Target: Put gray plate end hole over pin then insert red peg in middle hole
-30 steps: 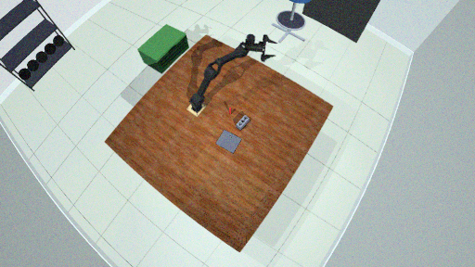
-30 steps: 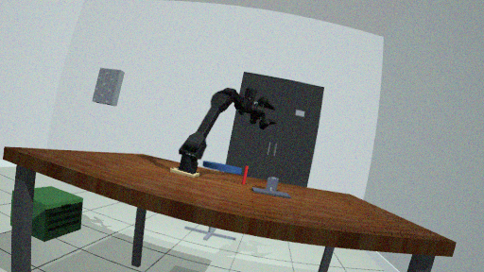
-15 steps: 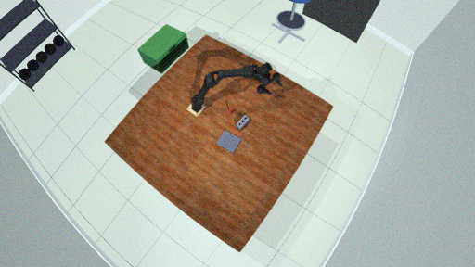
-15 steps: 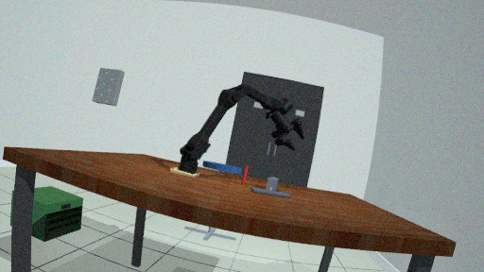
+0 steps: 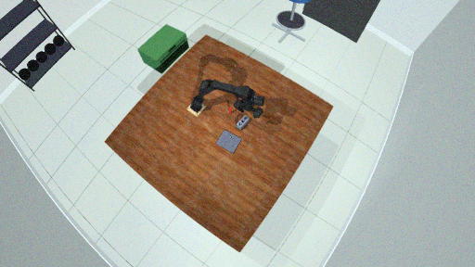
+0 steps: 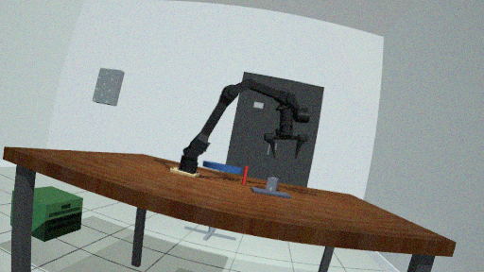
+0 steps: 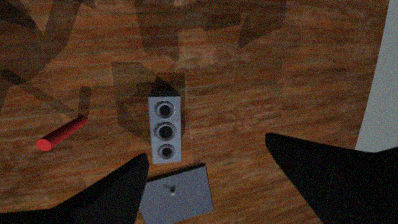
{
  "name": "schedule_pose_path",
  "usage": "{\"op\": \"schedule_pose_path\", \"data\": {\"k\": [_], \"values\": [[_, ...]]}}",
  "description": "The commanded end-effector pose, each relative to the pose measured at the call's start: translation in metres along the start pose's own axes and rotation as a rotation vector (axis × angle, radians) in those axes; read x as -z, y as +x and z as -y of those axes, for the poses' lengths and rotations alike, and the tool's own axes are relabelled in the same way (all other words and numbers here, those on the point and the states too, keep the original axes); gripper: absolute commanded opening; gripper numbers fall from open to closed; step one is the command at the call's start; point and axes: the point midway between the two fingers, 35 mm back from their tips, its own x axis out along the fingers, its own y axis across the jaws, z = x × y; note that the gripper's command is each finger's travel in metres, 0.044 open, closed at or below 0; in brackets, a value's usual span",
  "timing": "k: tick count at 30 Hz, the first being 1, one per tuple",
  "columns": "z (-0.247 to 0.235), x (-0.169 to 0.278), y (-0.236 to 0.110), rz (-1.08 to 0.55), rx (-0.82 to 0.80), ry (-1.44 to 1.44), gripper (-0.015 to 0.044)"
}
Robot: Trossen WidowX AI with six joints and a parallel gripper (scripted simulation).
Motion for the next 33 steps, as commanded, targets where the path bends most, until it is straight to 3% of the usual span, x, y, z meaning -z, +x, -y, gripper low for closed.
{"op": "schedule_pose_path", "data": {"k": [1, 7, 14, 33], "values": [[-0.027, 0.023, -0.005, 0.015, -0.147, 0.154, 0.044], [-0.028, 0.024, -0.003, 0.015, -0.155, 0.163, 0.044], [-0.038, 0.022, 0.058, 0.015, -0.155, 0.163, 0.044], [-0.04, 0.018, 0.085, 0.015, -0.155, 0.163, 0.044]]}}
